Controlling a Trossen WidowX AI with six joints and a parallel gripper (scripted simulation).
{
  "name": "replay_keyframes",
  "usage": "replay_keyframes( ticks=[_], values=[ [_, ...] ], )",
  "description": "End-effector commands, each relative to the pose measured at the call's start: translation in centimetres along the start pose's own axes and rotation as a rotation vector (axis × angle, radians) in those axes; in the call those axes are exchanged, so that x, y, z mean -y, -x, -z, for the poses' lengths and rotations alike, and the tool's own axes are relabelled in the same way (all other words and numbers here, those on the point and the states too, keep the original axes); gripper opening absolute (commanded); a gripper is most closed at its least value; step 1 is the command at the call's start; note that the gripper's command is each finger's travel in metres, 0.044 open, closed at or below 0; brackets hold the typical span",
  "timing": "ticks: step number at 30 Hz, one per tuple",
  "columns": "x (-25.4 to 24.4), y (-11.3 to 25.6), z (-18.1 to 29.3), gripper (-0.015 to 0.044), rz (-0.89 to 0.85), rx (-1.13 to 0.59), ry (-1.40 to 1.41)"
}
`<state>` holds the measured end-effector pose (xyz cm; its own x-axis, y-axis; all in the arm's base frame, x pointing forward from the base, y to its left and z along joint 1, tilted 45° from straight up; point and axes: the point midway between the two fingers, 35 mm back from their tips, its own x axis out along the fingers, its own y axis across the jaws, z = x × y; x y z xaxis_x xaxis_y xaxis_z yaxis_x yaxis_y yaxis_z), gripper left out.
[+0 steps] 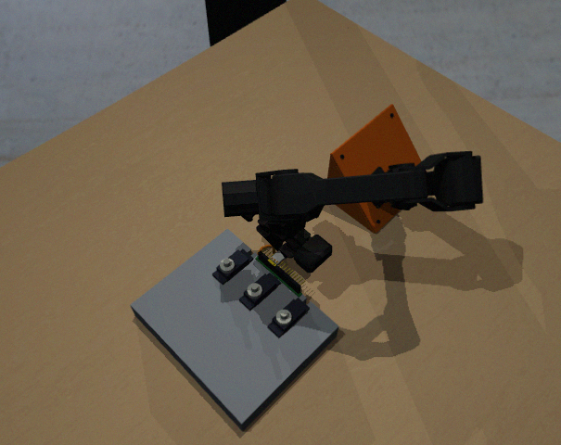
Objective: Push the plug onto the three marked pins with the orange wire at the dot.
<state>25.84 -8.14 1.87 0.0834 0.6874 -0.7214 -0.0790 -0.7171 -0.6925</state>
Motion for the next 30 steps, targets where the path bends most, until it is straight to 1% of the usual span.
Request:
replay_keyframes(
  ticks=[1,10,13,16,18,30],
  values=[
    [0.1,0.0,0.5,0.0000,0.004,-0.007,0.001],
    [0.1,-0.1,0.3,0.0236,0.004,-0.007,0.001],
    [0.0,1.7,0.4,0.0315,0.002,-0.007,0.000],
    [0.0,4.7,0.3,0.0394,0.001,-0.006,0.000],
    [0.0,5.7,0.2,0.0440,0.002,-0.006,0.000],
    [0.0,5.7,0.2,0.0440,0.002,-0.006,0.000]
  ],
)
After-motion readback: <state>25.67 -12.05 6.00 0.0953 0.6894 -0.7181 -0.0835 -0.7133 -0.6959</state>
